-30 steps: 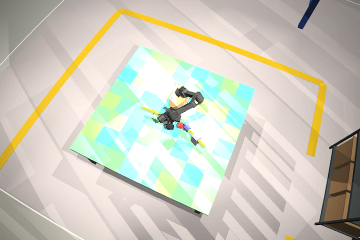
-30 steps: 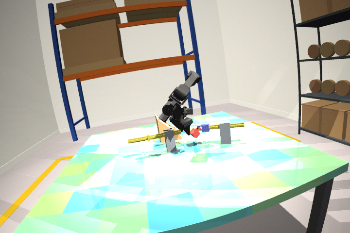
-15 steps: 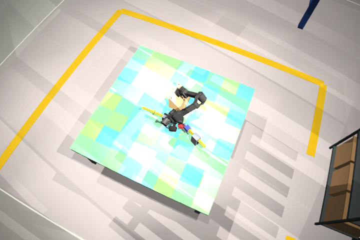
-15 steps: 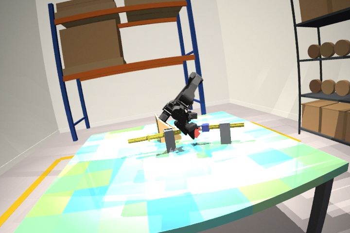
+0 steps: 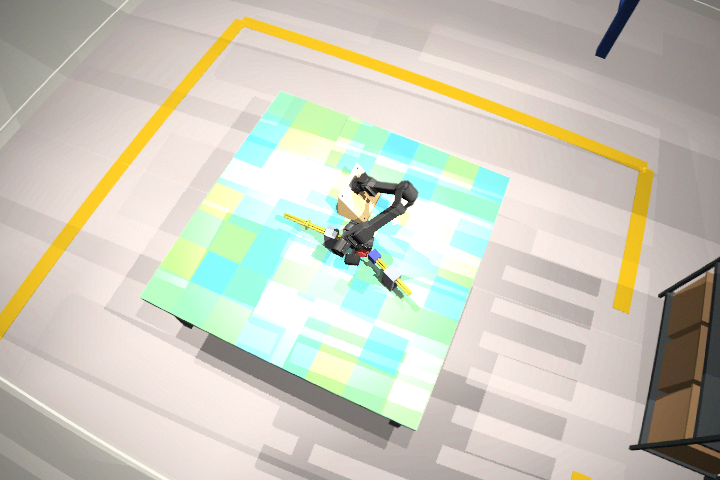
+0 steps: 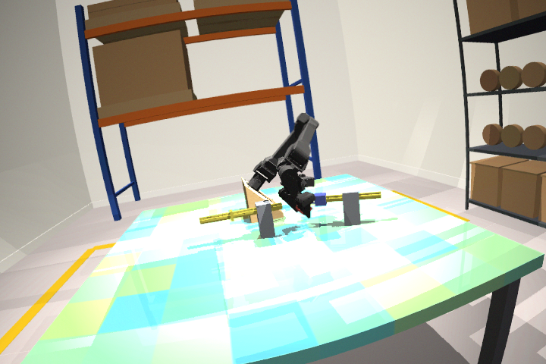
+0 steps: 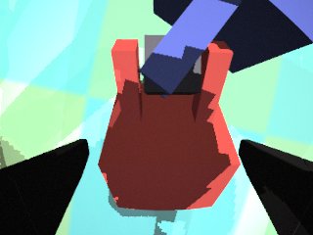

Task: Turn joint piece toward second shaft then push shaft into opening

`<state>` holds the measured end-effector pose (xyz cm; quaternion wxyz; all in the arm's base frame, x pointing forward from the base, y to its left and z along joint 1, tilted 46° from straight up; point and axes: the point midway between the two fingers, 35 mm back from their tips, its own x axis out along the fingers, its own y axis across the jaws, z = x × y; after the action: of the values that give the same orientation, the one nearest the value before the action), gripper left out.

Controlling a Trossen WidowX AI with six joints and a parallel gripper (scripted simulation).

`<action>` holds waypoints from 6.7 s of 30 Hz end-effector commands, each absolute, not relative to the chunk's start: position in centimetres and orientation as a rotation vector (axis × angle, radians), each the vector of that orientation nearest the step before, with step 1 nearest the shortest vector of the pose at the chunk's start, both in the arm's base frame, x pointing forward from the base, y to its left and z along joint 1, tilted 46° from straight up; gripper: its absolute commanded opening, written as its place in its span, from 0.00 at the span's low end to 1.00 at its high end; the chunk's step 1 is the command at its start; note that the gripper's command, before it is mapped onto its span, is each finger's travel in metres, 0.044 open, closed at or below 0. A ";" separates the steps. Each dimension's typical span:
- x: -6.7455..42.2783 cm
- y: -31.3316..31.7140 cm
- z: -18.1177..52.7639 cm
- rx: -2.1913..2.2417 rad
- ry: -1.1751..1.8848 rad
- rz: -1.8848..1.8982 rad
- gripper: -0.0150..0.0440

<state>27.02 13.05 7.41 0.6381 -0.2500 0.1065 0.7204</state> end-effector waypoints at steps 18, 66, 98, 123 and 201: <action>26.8 14.9 6.6 -0.565 0.239 1.645 0.73; 26.8 14.9 6.6 -0.565 0.239 1.645 0.56; 26.8 14.9 6.6 -0.565 0.239 1.645 0.56; 26.8 14.9 6.5 -0.568 0.240 1.645 0.50; 26.5 12.6 7.0 -0.850 0.673 1.477 0.25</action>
<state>26.46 12.59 7.04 0.6090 -0.3681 0.2913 0.6393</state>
